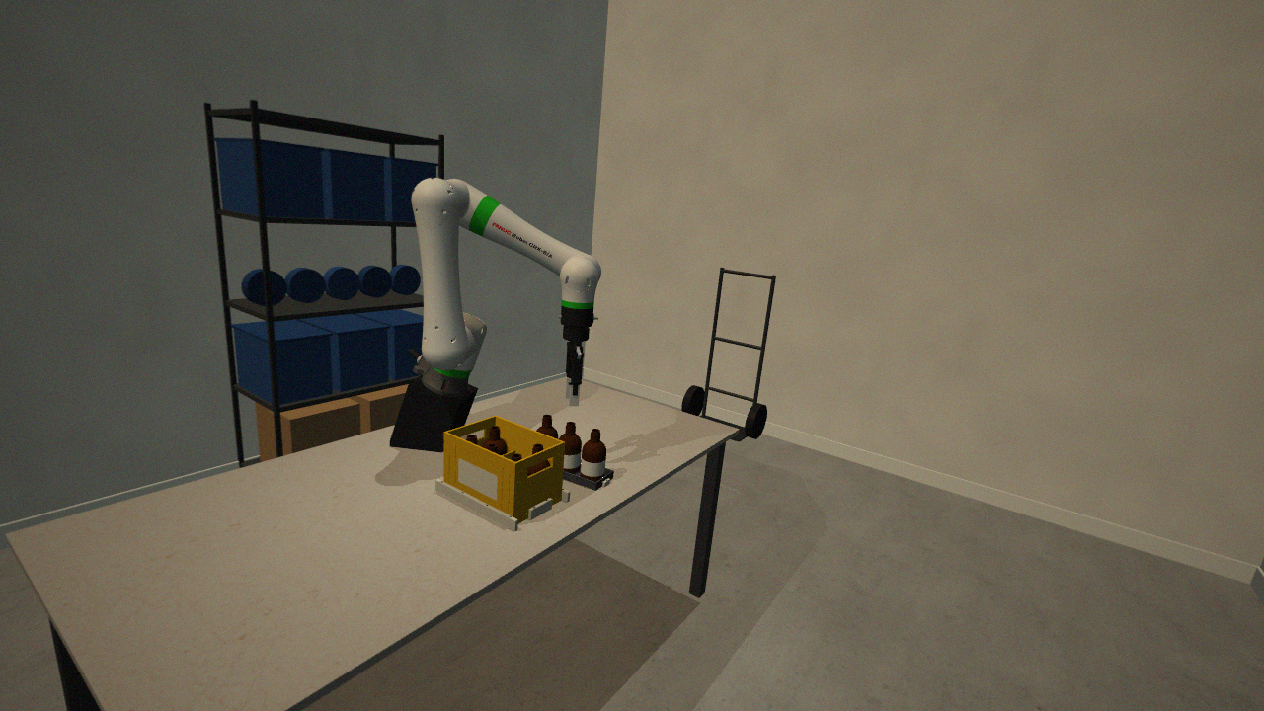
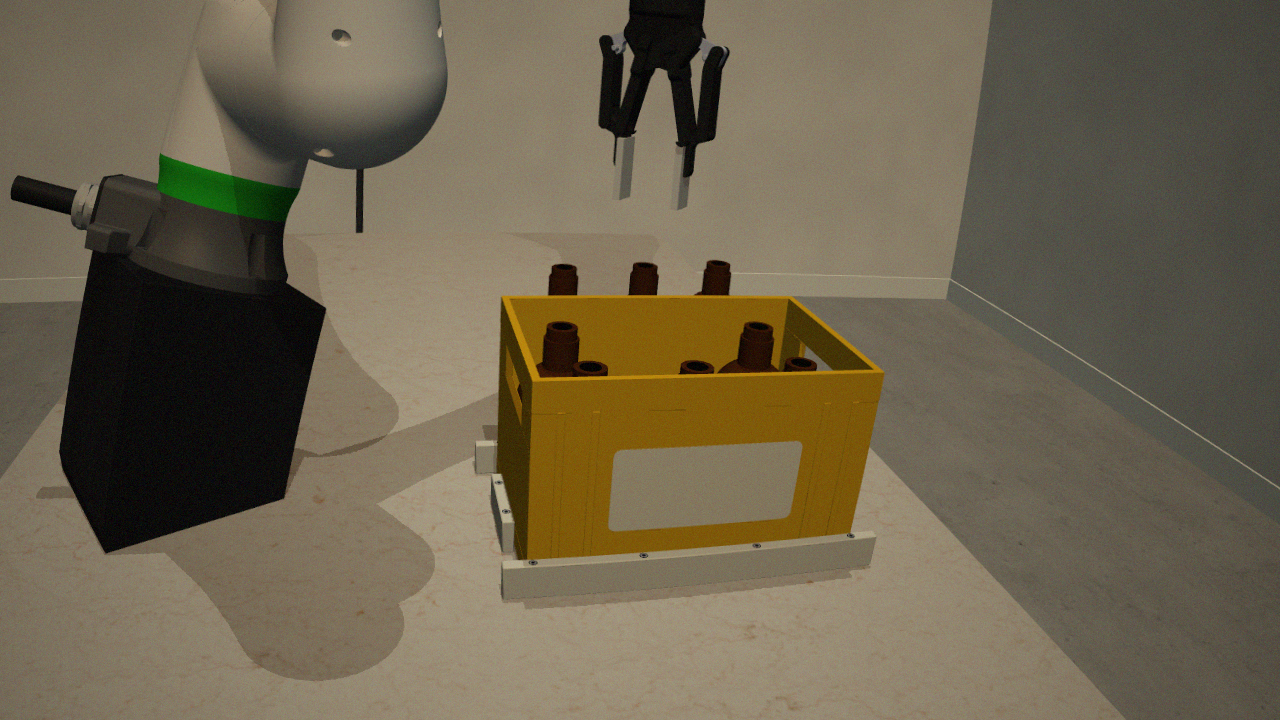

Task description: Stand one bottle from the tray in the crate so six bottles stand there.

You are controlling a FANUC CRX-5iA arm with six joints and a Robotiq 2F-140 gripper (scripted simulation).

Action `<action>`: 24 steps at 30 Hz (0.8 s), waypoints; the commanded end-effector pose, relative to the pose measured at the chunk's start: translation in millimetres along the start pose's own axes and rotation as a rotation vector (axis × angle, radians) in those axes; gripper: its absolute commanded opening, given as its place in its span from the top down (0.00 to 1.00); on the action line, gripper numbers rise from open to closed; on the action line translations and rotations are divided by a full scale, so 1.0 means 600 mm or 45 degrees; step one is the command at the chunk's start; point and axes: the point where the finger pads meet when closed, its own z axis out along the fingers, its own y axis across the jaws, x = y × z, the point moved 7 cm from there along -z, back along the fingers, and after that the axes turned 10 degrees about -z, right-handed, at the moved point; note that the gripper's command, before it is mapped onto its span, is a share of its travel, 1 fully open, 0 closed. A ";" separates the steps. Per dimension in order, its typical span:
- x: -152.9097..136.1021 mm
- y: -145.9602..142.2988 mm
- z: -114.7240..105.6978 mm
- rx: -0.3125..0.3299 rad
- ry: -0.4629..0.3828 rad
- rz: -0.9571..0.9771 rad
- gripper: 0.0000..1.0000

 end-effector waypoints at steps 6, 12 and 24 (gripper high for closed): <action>0.000 0.000 0.000 0.000 0.000 0.000 0.62; 0.000 0.000 0.002 0.000 0.000 0.000 0.62; -0.001 -0.001 0.014 -0.003 0.003 0.001 0.62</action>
